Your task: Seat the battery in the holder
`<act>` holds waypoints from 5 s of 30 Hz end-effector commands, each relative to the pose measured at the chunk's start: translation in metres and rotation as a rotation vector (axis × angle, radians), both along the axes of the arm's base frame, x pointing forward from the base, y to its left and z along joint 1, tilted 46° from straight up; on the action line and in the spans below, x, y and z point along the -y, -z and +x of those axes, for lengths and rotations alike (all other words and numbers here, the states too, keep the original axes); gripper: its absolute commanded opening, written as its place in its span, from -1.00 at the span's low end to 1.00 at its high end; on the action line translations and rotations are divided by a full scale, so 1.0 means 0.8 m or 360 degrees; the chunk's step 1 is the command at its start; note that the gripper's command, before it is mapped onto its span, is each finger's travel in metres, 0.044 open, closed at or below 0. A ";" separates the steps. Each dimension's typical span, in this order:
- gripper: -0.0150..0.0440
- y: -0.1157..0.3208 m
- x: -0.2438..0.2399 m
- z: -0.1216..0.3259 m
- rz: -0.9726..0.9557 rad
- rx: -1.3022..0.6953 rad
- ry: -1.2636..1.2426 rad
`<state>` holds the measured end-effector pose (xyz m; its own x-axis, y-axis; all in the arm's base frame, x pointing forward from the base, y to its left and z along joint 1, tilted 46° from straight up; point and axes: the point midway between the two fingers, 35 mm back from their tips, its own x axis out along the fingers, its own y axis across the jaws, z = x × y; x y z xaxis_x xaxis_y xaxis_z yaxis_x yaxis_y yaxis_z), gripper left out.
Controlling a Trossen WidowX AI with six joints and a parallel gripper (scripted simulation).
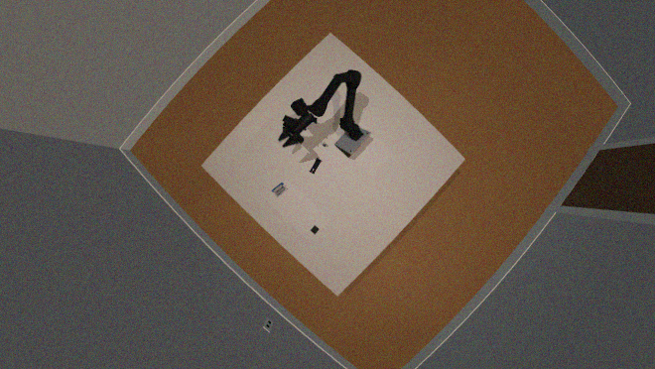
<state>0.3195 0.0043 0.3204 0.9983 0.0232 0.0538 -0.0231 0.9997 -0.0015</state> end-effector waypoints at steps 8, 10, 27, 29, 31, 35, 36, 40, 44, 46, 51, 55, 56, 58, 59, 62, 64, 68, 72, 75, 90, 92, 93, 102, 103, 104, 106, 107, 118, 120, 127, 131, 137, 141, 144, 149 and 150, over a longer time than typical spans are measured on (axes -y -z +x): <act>0.15 0.160 -0.018 0.006 0.0702 -0.0985 0.0389; -0.03 0.192 -0.020 -0.008 0.0792 -0.1175 0.0563; -0.49 0.242 0.011 -0.141 0.0480 -0.1456 0.1990; -0.49 0.242 0.011 -0.141 0.0480 -0.1456 0.1990; -0.49 0.242 0.011 -0.141 0.0480 -0.1456 0.1990; -0.49 0.242 0.011 -0.141 0.0480 -0.1456 0.1990; -0.49 0.242 0.011 -0.141 0.0480 -0.1456 0.1990; -0.49 0.242 0.011 -0.141 0.0480 -0.1456 0.1990; -0.49 0.260 0.025 -0.136 0.0486 -0.1462 0.1985; -0.49 0.273 0.038 -0.134 0.0488 -0.1463 0.1982; -0.49 0.304 0.072 -0.132 0.0483 -0.1455 0.1987; -0.49 0.312 0.082 -0.133 0.0479 -0.1450 0.1991; -0.49 0.312 0.082 -0.133 0.0479 -0.1450 0.1991; -0.49 0.311 0.083 -0.135 0.0479 -0.1450 0.1991; -0.49 0.311 0.083 -0.136 0.0479 -0.1450 0.1991; -0.49 0.308 0.086 -0.141 0.0479 -0.1450 0.1991; -0.49 0.307 0.087 -0.145 0.0478 -0.1451 0.1991; -0.49 0.304 0.090 -0.152 0.0478 -0.1451 0.1991; -0.49 0.301 0.093 -0.159 0.0478 -0.1451 0.1992; -0.49 0.299 0.095 -0.164 0.0477 -0.1452 0.1992; -0.49 0.293 0.105 -0.192 0.0475 -0.1453 0.1993; -0.49 0.292 0.107 -0.195 0.0475 -0.1453 0.1993; -0.49 0.292 0.107 -0.197 0.0475 -0.1453 0.1993; -0.49 0.287 0.101 -0.200 0.0484 -0.1464 0.1992; -0.49 0.283 0.095 -0.200 0.0487 -0.1468 0.1988; -0.49 0.278 0.090 -0.200 0.0490 -0.1471 0.1985; -0.49 0.270 0.080 -0.201 0.0492 -0.1476 0.1982; -0.49 0.265 0.076 -0.202 0.0493 -0.1477 0.1981; -0.49 0.222 0.039 -0.214 0.0474 -0.1460 0.1993; -0.49 0.222 0.039 -0.214 0.0474 -0.1460 0.1993; -0.49 0.223 0.041 -0.214 0.0478 -0.1457 0.1981; -0.22 0.227 0.046 -0.215 0.0338 -0.1561 0.1903; 0.26 0.243 0.067 -0.218 -0.0255 -0.1948 0.1527; 0.26 0.253 0.080 -0.221 -0.0656 -0.2162 0.1246; 0.26 0.260 0.091 -0.224 -0.0958 -0.2301 0.1021; 0.26 0.271 0.105 -0.229 -0.1290 -0.2434 0.0766; 0.26 0.272 0.106 -0.229 -0.1345 -0.2454 0.0721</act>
